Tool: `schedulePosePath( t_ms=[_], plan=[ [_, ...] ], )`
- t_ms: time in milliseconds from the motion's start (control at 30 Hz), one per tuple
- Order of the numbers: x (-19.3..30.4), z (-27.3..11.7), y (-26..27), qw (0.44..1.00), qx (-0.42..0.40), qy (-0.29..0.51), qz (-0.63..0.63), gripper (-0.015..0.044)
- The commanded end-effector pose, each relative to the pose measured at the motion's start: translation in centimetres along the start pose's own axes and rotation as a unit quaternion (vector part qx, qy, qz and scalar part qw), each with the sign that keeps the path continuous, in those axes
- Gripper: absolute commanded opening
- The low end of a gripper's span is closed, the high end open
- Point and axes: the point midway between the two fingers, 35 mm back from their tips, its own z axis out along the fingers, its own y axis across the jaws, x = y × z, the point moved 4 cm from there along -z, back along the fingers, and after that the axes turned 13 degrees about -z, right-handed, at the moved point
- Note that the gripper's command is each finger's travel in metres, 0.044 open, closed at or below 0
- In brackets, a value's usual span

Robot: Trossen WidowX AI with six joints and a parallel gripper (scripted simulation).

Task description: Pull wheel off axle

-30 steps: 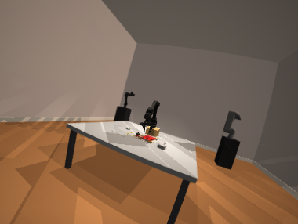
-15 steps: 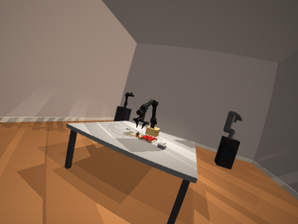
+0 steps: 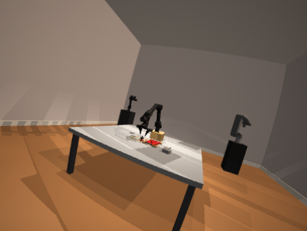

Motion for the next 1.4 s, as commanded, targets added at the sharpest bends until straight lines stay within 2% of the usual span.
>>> schedulePosePath(
  t_ms=[0, 333, 467, 733, 900, 933, 1367],
  plan=[
    [0.78, 3.25, 0.17, 1.0, -0.003, 0.013, -0.001, 0.03],
    [0.83, 3.34, 0.13, 1.0, -0.003, 0.013, -0.001, 0.03],
    [0.66, 3.01, 0.15, 1.0, -0.003, 0.01, 0.0, 0.0195],
    [0.66, 3.01, 0.15, 1.0, -0.003, 0.01, 0.0, 0.0142],
    [0.66, 2.93, 0.14, 1.0, -0.003, 0.01, 0.0, 0.001],
    [0.65, 2.9, 0.14, 1.0, -0.003, 0.01, 0.0, 0.0],
    [0.62, 2.47, 0.13, 1.0, -0.003, 0.01, 0.0, 0.0]
  ],
)
